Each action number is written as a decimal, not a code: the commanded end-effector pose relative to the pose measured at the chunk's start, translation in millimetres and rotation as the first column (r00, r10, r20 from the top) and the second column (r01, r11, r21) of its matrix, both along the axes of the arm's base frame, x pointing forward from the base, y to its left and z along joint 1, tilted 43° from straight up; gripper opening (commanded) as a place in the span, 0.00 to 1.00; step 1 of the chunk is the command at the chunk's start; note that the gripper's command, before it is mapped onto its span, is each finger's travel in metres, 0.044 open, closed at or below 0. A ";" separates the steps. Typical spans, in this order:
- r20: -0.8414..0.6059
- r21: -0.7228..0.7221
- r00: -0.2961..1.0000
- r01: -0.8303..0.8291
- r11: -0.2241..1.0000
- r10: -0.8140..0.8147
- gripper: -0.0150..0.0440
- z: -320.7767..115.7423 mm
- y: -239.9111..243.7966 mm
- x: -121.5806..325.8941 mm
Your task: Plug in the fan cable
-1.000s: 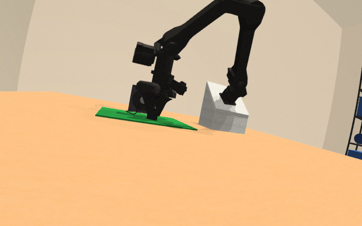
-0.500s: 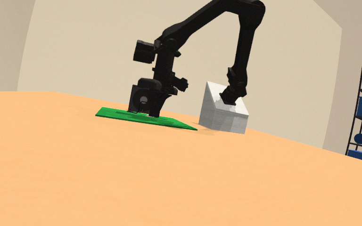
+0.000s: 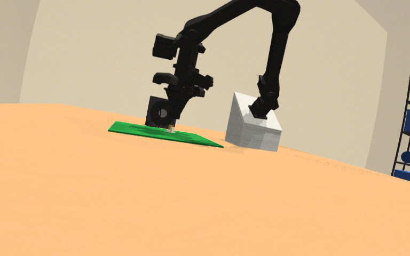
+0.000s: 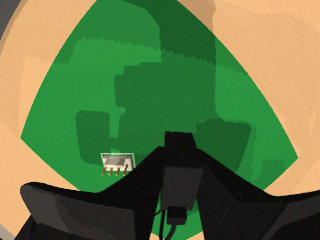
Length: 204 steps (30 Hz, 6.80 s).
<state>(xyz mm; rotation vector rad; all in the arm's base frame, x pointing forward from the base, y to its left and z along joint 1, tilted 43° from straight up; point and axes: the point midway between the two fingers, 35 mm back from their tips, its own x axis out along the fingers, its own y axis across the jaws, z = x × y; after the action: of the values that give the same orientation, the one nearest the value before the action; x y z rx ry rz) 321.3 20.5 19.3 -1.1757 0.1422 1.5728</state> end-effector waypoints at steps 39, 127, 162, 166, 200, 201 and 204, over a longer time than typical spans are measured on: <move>-0.732 -0.320 0.157 0.780 0.538 -0.663 0.25 -52.8 -54.1 -11.0; -0.737 -0.330 0.135 0.784 0.526 -0.662 0.25 -69.7 -32.6 -3.9; -0.738 -0.329 0.135 0.784 0.527 -0.662 0.25 -81.0 -22.0 -2.3; -0.738 -0.329 0.135 0.784 0.527 -0.661 0.25 -81.9 -21.1 -2.2; -0.735 -0.327 0.137 0.785 0.525 -0.664 0.69 10.4 -18.7 65.9; -0.737 -0.326 0.138 0.786 0.526 -0.662 0.69 17.6 -11.6 73.4; -0.738 -0.324 0.139 0.785 0.527 -0.660 0.69 23.5 -5.6 79.0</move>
<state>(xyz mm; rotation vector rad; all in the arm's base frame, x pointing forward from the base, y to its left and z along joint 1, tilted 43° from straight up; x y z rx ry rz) 395.7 7.2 37.2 -0.0408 1.0466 1.0072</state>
